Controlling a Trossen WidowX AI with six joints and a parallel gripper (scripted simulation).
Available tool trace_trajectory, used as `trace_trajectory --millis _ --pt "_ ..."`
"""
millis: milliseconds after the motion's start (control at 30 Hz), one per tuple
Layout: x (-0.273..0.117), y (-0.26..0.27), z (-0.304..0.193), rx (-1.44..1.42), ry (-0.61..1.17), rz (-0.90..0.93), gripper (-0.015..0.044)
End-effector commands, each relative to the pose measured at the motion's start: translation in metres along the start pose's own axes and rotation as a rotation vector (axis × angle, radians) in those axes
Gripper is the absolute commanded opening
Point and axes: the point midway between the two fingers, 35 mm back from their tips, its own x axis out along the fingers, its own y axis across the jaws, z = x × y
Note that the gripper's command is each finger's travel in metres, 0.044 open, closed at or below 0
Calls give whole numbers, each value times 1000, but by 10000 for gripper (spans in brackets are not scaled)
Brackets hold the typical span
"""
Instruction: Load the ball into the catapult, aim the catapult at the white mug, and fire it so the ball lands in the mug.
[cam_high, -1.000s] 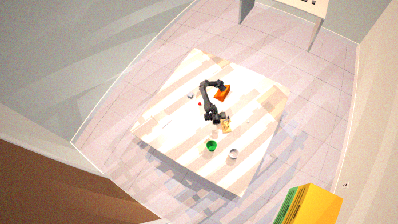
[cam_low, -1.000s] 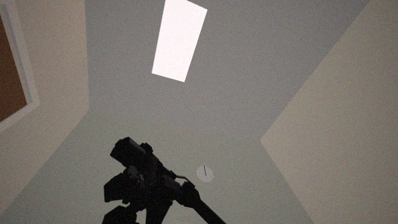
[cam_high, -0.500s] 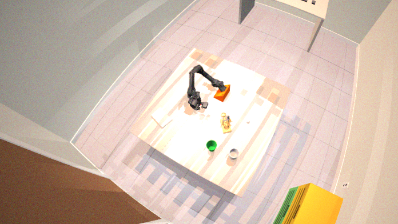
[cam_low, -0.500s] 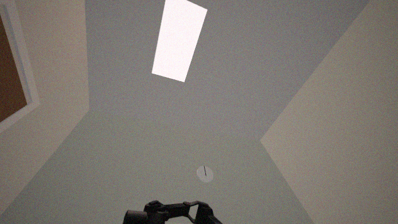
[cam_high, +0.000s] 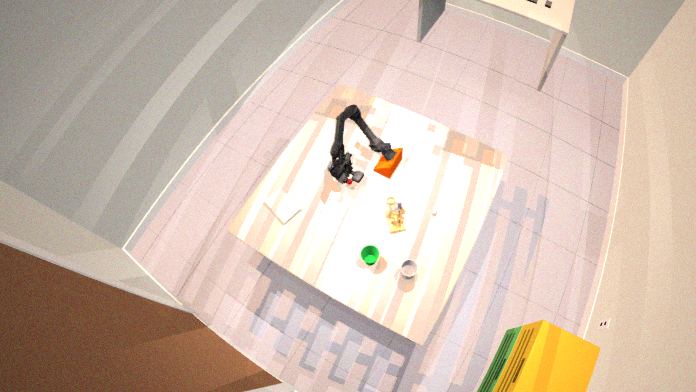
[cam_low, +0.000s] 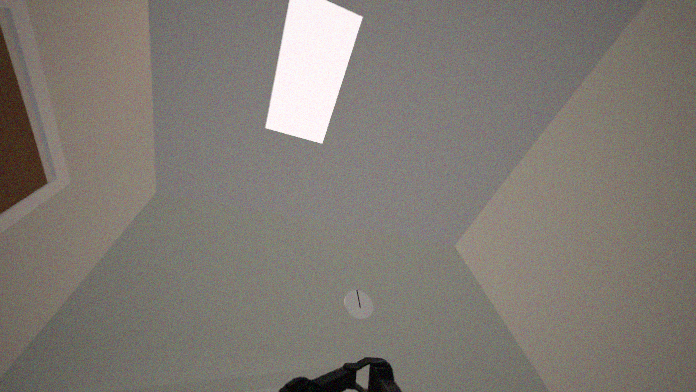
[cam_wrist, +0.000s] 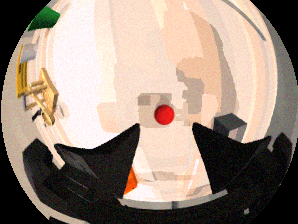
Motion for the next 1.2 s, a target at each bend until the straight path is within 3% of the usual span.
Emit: trace_trajectory --millis 0,900,1067,1167 --pt "9 0 -4 -7 9 -5 300" --pt "48 0 -4 -7 9 -7 300" --pt "48 0 -4 -7 9 -7 169" --pt "48 0 -4 -7 9 -7 149"
